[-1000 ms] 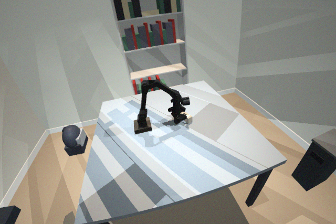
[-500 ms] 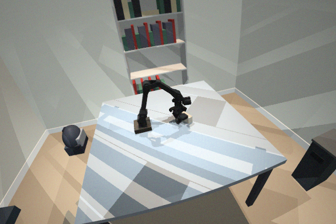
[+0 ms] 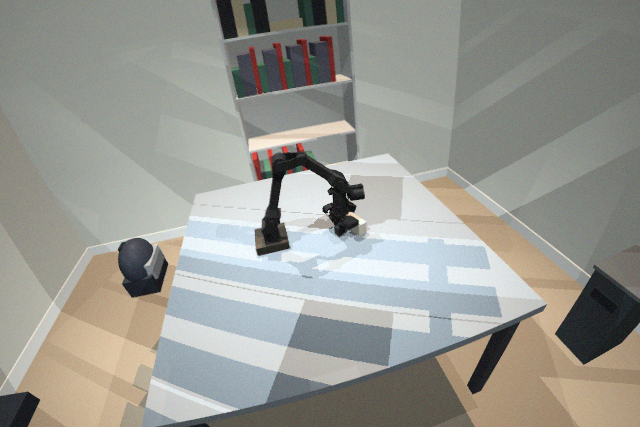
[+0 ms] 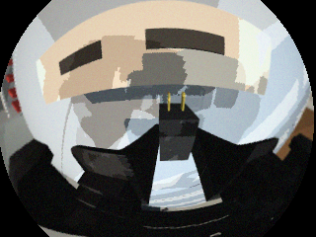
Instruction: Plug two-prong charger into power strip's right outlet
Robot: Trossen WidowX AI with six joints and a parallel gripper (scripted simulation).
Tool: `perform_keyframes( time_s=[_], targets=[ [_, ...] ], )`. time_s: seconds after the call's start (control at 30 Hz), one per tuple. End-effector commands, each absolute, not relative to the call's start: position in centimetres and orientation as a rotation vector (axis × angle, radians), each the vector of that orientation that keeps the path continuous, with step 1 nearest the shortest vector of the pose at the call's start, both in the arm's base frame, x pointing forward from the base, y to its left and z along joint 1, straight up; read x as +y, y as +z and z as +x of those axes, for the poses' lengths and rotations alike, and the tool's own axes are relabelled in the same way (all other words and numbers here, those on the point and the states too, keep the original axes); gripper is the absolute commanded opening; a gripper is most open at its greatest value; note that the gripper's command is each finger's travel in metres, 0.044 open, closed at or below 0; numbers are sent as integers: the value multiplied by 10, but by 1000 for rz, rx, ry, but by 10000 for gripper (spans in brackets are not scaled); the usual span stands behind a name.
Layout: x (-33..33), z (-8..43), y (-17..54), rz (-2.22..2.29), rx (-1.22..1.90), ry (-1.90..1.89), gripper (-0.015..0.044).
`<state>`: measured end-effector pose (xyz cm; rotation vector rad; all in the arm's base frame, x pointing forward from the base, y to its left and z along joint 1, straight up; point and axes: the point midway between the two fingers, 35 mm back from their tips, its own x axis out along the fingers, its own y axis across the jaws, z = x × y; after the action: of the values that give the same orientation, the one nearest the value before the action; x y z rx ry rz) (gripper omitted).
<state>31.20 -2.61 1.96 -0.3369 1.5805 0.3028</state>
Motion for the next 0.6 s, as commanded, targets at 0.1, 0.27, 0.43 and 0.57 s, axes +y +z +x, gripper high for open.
perform_keyframes(
  time_s=[0.1, 0.27, 0.43, 0.57],
  targets=[
    [-26, 314, 20, -343, 1583, 300, 0],
    [-26, 316, 21, -343, 1583, 300, 0],
    [-26, 317, 21, -343, 1583, 300, 0],
    [-25, 318, 21, -343, 1583, 300, 0]
  ],
)
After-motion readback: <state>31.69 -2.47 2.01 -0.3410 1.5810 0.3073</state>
